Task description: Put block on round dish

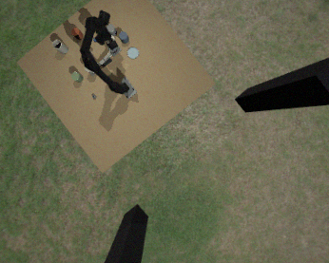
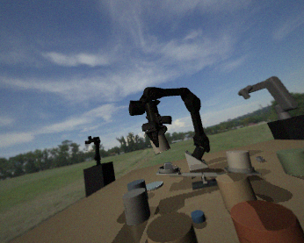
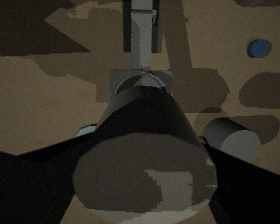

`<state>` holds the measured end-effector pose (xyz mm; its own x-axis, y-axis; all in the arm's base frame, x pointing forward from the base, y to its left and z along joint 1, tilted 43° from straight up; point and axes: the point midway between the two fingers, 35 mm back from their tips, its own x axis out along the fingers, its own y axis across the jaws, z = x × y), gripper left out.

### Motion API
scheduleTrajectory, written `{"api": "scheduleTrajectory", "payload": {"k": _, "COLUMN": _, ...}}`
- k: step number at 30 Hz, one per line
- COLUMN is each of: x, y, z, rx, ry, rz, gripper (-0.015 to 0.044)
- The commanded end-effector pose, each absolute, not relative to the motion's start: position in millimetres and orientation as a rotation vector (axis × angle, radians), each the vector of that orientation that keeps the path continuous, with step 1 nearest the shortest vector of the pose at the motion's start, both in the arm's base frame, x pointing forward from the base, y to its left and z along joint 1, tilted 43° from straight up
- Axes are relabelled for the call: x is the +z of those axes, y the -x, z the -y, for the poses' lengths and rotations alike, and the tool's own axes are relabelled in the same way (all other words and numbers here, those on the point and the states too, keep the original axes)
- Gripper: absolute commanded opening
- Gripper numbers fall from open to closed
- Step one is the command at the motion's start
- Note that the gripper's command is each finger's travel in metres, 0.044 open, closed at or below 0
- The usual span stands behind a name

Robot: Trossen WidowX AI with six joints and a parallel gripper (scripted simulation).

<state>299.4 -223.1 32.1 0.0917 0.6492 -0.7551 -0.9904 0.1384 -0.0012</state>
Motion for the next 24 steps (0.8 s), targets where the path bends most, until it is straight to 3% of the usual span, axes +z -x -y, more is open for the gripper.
{"api": "scheduleTrajectory", "payload": {"k": 1, "x": 31.8, "y": -299.4, "z": 223.0, "rx": 1.336, "ry": 0.611, "rz": -0.700, "gripper": 0.0000}}
{"api": "scheduleTrajectory", "payload": {"k": 7, "x": 23.0, "y": -292.2, "z": 228.7, "rx": 1.337, "ry": 0.614, "rz": -0.703, "gripper": 0.0000}}
{"api": "scheduleTrajectory", "payload": {"k": 24, "x": -73.1, "y": -194.7, "z": 267.7, "rx": 1.360, "ry": 0.637, "rz": -0.711, "gripper": 0.0000}}
